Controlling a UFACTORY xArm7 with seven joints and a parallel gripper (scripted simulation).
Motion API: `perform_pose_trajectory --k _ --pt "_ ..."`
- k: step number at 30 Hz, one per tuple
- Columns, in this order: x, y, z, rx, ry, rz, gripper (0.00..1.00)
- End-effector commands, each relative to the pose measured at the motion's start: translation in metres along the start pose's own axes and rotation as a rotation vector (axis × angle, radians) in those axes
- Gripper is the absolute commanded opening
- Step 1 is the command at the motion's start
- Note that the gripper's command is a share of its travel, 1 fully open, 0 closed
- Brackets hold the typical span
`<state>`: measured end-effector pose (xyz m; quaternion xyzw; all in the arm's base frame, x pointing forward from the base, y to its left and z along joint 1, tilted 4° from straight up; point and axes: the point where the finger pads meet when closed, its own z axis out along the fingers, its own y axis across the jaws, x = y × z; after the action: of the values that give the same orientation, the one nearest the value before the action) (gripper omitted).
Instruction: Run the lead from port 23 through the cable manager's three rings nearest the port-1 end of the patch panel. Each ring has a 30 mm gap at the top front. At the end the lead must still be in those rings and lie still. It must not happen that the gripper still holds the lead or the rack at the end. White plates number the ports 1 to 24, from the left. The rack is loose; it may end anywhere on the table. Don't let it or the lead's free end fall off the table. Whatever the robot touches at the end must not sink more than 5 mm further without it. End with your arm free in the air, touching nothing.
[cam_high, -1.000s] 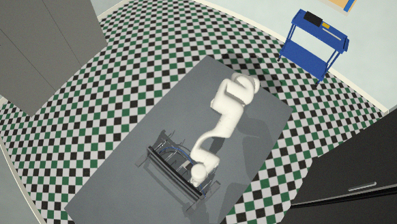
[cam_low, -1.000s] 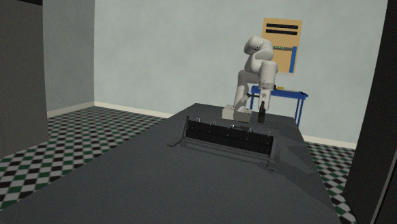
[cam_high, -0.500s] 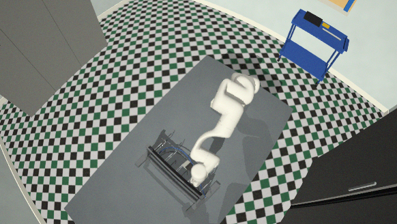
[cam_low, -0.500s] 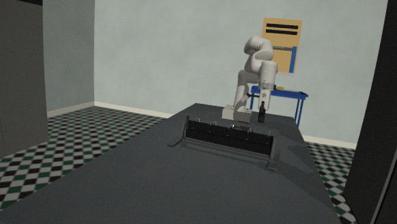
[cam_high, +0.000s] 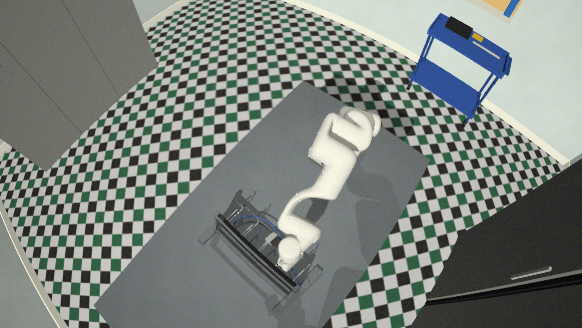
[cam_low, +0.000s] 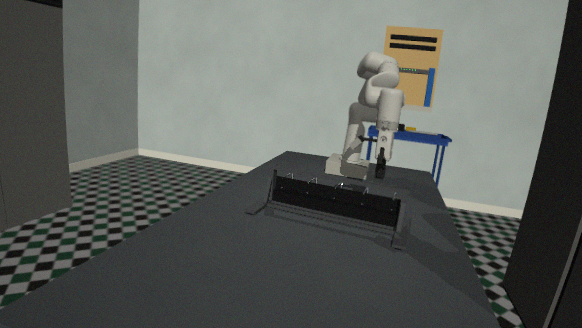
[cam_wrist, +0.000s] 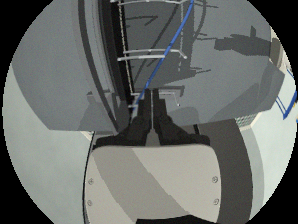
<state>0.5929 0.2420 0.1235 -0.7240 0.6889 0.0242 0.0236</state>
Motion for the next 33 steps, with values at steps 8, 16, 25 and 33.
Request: perform_pose_trajectory --k 8,16,25,33 --pt "0.086 0.021 -0.007 0.013 0.008 0.037 0.0" --pt "0.155 0.06 -0.005 0.01 0.004 0.064 0.0" --pt "0.188 0.088 -0.001 0.006 -0.004 0.078 0.0" --pt "0.188 0.088 -0.001 0.006 -0.004 0.078 0.33"
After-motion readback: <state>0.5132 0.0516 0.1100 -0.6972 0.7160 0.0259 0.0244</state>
